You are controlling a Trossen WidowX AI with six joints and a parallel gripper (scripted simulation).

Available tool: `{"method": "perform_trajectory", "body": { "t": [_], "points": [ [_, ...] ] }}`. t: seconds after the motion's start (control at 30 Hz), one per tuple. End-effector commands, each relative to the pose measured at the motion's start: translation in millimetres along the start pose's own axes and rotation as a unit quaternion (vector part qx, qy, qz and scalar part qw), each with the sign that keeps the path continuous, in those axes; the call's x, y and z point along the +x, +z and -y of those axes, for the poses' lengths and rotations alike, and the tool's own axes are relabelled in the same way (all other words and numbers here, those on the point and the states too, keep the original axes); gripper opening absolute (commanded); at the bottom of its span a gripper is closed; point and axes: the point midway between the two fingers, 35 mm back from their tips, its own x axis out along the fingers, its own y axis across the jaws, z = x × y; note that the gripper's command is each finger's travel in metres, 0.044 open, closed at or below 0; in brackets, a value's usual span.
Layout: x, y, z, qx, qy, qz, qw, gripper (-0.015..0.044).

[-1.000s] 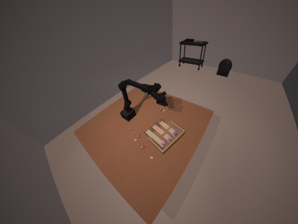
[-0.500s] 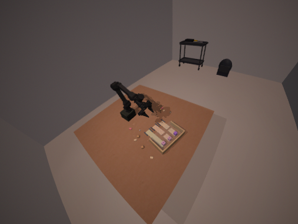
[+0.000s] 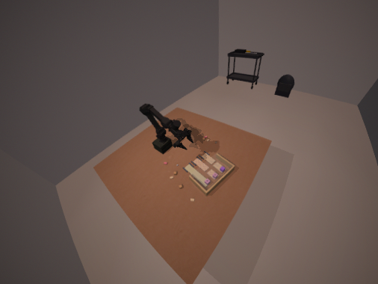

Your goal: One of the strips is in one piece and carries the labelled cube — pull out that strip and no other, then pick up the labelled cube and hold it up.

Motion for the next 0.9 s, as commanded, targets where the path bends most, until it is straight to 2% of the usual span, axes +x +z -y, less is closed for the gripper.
{"method": "perform_trajectory", "body": {
  "t": [0.0,0.07,0.2,0.57,0.77,0.87],
  "points": [
    [-0.3,0.6,-0.2,0.004,0.001,0.002,1.000,0.0400],
    [-0.3,0.6,-0.2,0.004,0.001,0.002,1.000,0.0400],
    [8.8,0.4,4.9,0.011,-0.004,-0.029,1.000,0.0295],
    [72.7,-24.5,47.1,0.060,-0.036,-0.280,0.957,0.0006],
    [96.3,-52.7,70.1,0.080,-0.043,-0.421,0.903,0.0000],
    [100.5,-60.4,76.8,0.085,-0.043,-0.453,0.887,0.0000]
  ]
}}
